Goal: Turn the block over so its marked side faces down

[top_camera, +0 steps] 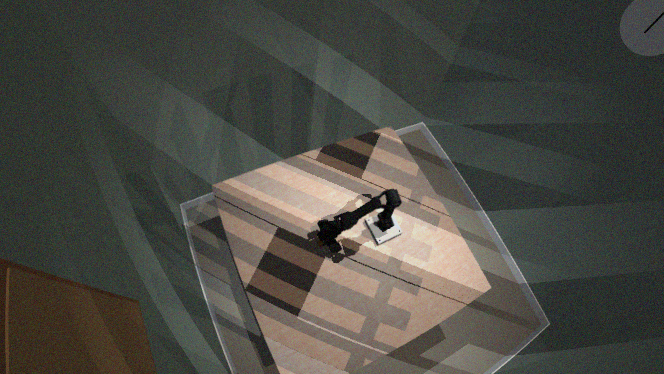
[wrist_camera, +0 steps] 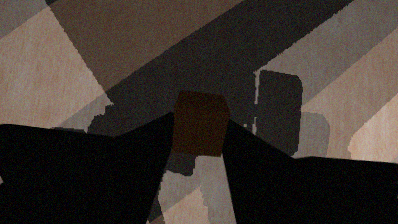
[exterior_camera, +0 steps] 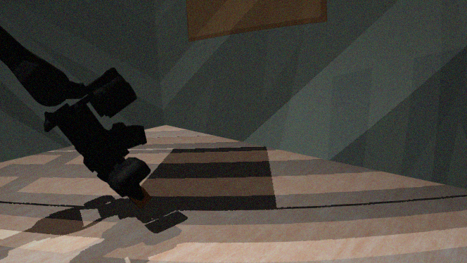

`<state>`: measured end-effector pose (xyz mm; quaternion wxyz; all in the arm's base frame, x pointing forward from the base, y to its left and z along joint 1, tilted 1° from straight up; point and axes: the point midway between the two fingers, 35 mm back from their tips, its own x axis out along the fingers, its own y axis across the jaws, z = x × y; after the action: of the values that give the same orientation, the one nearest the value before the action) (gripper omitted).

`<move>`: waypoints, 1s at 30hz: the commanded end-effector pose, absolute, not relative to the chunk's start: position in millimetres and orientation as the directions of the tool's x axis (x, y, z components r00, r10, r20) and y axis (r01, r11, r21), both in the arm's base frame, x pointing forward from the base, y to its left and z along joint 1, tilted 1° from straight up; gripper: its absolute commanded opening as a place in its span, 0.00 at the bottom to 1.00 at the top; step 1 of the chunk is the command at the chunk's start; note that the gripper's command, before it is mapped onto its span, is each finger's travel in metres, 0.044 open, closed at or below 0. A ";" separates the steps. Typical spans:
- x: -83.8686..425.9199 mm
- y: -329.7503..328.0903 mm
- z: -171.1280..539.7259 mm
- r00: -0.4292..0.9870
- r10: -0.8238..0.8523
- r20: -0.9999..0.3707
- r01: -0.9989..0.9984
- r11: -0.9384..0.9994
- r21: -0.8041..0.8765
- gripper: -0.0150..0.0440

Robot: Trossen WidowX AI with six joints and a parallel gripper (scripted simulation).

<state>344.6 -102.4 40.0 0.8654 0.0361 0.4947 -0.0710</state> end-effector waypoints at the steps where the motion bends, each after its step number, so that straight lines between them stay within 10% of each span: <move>1: 345.3 -102.3 44.8 0.526 -0.090 -0.846 0.153 0.988 -0.010 0.25; 30: 353.9 -105.8 10.9 0.806 -0.132 -0.577 0.157 0.988 -0.006 0.25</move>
<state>358.7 -107.4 17.6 0.9454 0.0177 0.3163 -0.0767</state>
